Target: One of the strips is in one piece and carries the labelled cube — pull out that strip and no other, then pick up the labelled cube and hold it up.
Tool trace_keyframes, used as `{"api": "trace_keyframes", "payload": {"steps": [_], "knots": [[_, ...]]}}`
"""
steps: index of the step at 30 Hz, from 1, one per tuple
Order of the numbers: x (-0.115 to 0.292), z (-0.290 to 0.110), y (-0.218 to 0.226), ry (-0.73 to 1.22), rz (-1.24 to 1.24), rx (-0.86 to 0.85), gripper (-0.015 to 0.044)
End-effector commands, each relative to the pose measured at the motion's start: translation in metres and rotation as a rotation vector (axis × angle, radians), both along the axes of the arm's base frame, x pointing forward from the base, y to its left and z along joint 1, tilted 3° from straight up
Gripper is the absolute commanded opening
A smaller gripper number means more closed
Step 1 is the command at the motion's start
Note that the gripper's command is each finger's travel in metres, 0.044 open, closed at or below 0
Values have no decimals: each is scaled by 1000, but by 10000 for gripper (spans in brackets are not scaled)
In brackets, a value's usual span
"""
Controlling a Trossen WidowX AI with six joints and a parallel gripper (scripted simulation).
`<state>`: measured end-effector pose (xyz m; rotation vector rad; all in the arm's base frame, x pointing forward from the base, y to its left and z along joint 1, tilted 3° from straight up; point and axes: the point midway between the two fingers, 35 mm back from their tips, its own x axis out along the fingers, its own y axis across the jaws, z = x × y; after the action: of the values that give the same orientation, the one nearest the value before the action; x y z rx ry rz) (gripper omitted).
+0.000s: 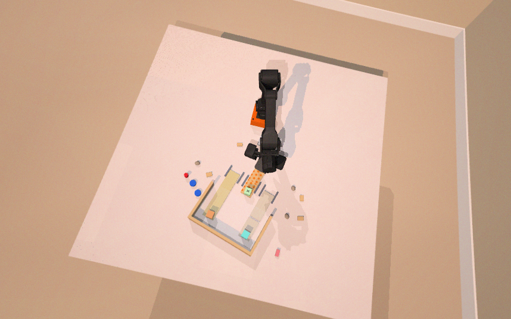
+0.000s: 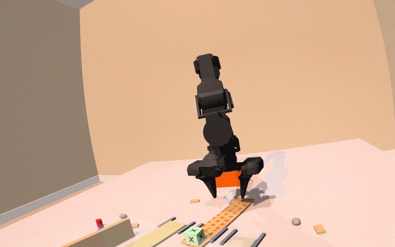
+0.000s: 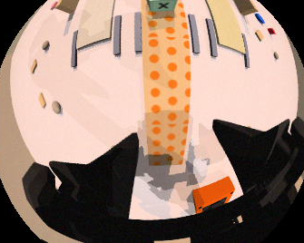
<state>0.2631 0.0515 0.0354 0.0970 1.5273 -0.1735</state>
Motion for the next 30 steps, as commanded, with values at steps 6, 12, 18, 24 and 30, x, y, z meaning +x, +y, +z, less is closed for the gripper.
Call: {"api": "trace_keyframes", "payload": {"steps": [6,12,18,24,30], "knots": [[33,6,-11,-7,4,2,440],[57,10,-18,-9,4,1,440],[81,14,-26,-11,4,0,440],[104,19,-32,-14,4,-1,440],[128,25,-38,-16,4,-1,440]]}}
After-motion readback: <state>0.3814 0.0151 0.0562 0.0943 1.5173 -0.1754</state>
